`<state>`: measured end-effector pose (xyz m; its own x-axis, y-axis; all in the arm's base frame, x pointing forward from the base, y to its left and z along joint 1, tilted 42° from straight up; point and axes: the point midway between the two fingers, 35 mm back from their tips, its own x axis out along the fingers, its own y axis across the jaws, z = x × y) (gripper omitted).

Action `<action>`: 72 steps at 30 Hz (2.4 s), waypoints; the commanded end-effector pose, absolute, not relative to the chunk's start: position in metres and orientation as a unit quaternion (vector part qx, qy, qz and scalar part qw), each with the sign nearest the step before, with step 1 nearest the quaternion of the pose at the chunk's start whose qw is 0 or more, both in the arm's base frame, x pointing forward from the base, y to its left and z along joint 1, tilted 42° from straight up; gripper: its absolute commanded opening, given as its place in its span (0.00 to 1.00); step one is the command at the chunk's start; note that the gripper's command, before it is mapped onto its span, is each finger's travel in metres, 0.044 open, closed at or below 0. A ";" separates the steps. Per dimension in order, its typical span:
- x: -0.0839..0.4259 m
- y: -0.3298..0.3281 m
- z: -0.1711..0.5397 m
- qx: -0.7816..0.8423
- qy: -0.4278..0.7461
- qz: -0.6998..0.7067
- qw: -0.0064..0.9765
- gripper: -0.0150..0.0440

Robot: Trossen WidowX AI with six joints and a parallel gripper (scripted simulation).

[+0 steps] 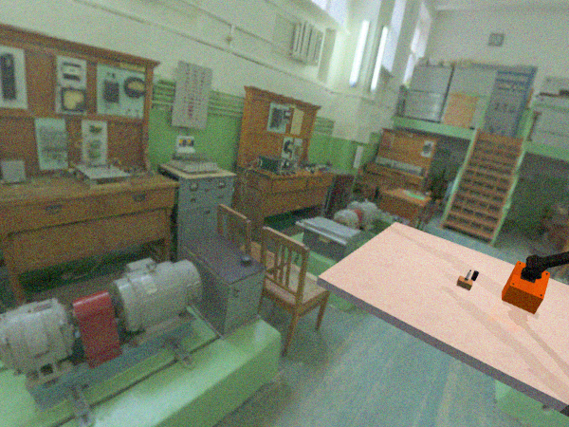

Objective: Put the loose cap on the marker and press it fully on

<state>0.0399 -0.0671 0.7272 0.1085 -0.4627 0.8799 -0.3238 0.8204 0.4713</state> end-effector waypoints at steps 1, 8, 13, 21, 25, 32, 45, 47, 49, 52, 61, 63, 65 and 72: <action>0.113 -0.056 0.715 0.240 -0.600 -0.074 0.760 0.65; 0.219 -0.060 0.671 0.168 -0.486 -0.115 0.850 0.65; 0.283 -0.067 0.627 0.135 -0.395 -0.128 0.900 0.65; 0.374 -0.088 0.527 0.097 -0.219 -0.139 0.961 0.65; 0.408 -0.099 0.467 0.083 -0.120 -0.139 0.979 0.65; 0.442 -0.118 0.352 0.080 0.057 -0.129 0.987 0.65; 0.410 -0.130 0.133 0.158 0.382 -0.082 0.907 0.65; 0.395 -0.128 0.105 0.180 0.427 -0.072 0.883 0.65; 0.378 -0.123 0.078 0.204 0.469 -0.061 0.857 0.65; 0.347 -0.113 0.040 0.250 0.534 -0.043 0.807 0.65; 0.242 -0.060 -0.026 0.426 0.674 0.013 0.603 0.65; 0.225 -0.049 -0.028 0.461 0.687 0.022 0.561 0.65; 0.223 -0.047 -0.029 0.465 0.689 0.023 0.556 0.65; 0.222 -0.045 -0.027 0.465 0.689 0.023 0.556 0.65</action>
